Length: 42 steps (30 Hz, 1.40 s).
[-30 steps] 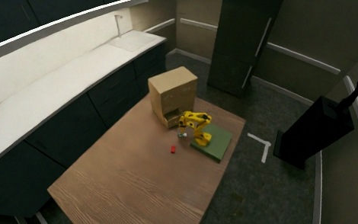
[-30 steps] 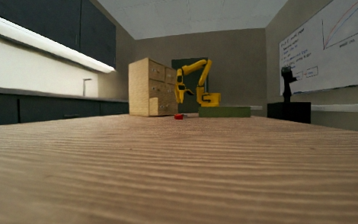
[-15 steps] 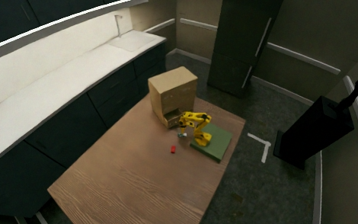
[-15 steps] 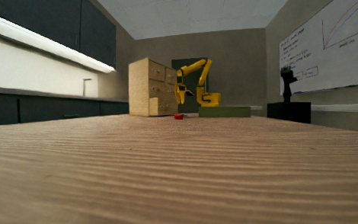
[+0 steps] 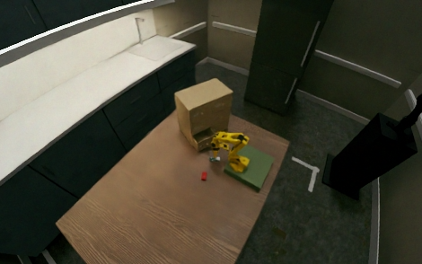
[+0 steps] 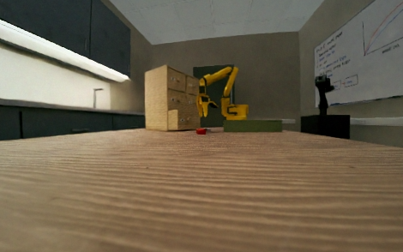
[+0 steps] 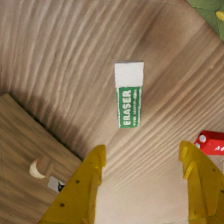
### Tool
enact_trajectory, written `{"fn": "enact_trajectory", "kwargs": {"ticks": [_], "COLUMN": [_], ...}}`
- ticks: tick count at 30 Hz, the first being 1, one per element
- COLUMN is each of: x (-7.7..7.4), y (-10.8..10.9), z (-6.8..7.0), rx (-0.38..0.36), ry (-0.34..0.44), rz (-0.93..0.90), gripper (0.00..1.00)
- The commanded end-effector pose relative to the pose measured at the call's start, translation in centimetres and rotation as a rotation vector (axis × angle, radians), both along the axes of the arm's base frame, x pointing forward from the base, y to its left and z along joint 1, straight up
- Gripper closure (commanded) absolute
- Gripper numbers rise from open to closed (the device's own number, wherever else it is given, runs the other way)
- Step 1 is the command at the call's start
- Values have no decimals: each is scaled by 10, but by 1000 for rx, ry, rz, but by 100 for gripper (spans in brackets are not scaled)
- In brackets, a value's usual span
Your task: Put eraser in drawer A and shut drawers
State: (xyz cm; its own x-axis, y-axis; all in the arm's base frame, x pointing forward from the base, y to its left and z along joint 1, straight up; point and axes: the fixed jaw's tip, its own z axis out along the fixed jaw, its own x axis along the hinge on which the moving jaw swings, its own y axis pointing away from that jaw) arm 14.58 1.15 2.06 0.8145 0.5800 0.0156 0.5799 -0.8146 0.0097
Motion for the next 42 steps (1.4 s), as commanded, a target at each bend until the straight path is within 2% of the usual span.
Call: {"fn": "enact_trajectory", "kwargs": {"ticks": [1, 8, 20, 42], "x": [-4, -4, -4, -4], "y": [1, 1, 1, 1], "z": [-4, -4, -19, -19], "rx": [-2, -2, -2, -2], "ry": [21, 21, 21, 21], "rz": [19, 19, 19, 19], "gripper": [73, 73, 73, 73]}}
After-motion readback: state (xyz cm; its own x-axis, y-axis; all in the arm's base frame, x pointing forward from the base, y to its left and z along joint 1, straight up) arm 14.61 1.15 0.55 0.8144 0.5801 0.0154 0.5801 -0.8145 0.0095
